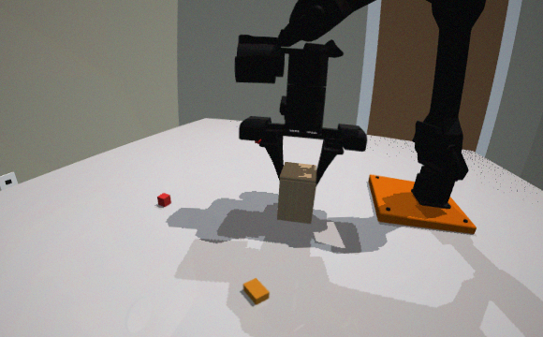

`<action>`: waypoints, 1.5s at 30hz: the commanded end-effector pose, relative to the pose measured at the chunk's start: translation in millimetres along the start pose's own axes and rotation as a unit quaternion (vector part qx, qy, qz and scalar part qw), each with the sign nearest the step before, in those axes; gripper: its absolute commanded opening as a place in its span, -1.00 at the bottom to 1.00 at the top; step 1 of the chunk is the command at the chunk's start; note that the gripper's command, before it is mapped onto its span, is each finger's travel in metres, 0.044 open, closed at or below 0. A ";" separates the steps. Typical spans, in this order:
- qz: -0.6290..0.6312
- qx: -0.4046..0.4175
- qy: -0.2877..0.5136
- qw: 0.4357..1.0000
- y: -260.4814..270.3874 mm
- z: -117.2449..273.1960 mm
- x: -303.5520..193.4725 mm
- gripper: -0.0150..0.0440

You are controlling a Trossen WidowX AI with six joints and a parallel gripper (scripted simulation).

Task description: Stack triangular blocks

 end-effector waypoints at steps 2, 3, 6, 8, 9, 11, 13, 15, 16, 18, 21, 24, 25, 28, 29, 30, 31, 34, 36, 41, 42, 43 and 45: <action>-0.003 -0.003 -0.002 1.000 -0.4 -2.1 0.0 -0.49; -0.003 -0.003 -0.002 1.000 -0.4 -2.1 0.0 -0.49; -0.003 -0.003 -0.002 1.000 -0.4 -2.1 0.0 -0.49; -0.003 -0.003 -0.002 1.000 -0.4 -2.1 0.0 -0.49; -0.003 -0.003 -0.002 1.000 -0.4 -2.1 0.0 -0.49; -0.004 -0.003 -0.002 1.000 -0.6 -2.3 0.0 -0.49; -0.004 -0.003 -0.002 1.000 -0.6 -2.4 0.0 -0.49; -0.004 -0.003 -0.002 1.000 -0.6 -2.4 0.0 -0.49; -0.004 -0.003 -0.002 1.000 -0.6 -2.4 0.0 -0.49; -0.004 -0.003 -0.002 1.000 -0.6 -2.4 0.0 -0.49; -0.004 -0.003 -0.002 1.000 -0.6 -2.6 -0.1 -0.49; -0.004 -0.003 -0.002 1.000 -0.6 -3.0 -0.2 -0.49; -0.004 -0.003 -0.002 1.000 -0.6 -3.2 -0.3 -0.49; -0.004 -0.003 -0.002 1.000 -0.5 -3.6 -0.5 -0.49; -0.004 -0.003 -0.002 1.000 -0.5 -3.7 -0.5 -0.49; -0.004 -0.003 -0.002 1.000 -0.5 -3.9 -0.6 -0.49; -0.004 -0.003 -0.002 1.000 -0.5 -4.0 -0.7 -0.49; 0.000 -0.002 0.000 1.000 -0.4 -3.2 -0.8 -0.49; 0.000 -0.002 0.000 1.000 -0.4 -3.2 -0.8 -0.49; -0.002 -0.003 -0.002 1.000 -0.4 -3.6 -0.7 -0.49; -0.003 -0.003 -0.002 1.000 -0.4 -3.7 -0.7 -0.49; 0.000 -0.002 0.000 1.000 -0.5 -3.3 -0.8 -0.40; 0.000 -0.002 0.000 1.000 -0.5 -3.3 -0.8 -0.22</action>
Point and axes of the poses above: the point midway between the two fingers, 35 mm back from their tips, its own z axis back along the fingers, its own y axis across the jaws, x = y × z, the point moved 10 cm from there along z, back along the fingers, and after that the axes turned 12 degrees about z, right-handed, at the moved point
